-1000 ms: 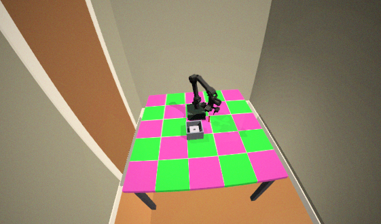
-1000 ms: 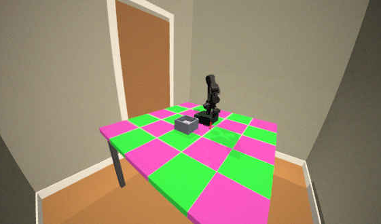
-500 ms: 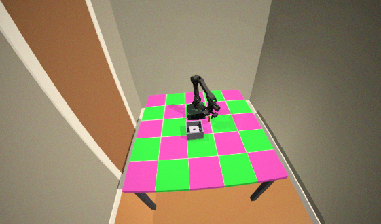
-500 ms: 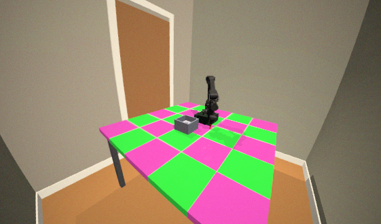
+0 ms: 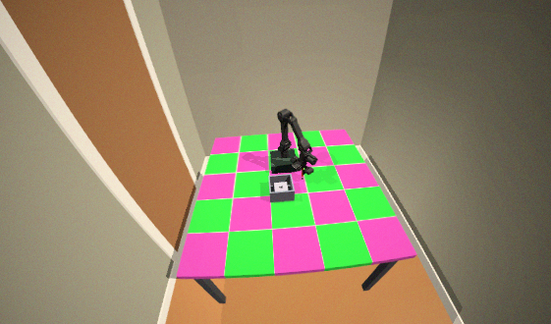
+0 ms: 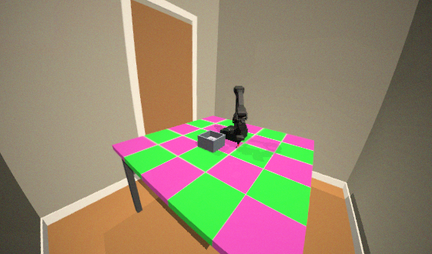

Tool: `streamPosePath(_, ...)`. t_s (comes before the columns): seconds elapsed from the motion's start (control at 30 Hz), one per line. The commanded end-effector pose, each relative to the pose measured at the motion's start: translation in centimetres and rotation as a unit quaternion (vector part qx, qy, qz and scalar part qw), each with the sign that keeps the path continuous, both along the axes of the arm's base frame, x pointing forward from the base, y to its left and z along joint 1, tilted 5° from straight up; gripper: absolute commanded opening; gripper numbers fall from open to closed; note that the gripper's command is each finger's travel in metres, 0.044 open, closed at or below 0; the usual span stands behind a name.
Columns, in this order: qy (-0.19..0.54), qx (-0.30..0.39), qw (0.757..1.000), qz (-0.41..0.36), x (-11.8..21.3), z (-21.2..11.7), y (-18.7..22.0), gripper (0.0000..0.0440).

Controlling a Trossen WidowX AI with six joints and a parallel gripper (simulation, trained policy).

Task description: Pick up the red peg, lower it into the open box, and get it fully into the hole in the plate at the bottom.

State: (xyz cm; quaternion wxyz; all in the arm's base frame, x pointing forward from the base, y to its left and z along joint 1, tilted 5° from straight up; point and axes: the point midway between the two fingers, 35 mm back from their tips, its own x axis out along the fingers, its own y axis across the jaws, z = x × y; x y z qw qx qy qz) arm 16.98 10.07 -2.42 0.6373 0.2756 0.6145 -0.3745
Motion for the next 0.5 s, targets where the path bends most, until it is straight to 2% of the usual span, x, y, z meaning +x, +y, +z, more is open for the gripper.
streamPosePath(0.0, 0.009, 0.005, 1.000, -0.012, -0.4, -0.5, 0.0, 0.0177)
streamPosePath(0.23, 0.028, 0.022, 0.999, -0.018, -0.2, -0.5, 0.2, 0.0000)
streamPosePath(0.47, -0.004, 0.004, 1.000, 0.006, 0.7, 1.1, -0.6, 0.0000)
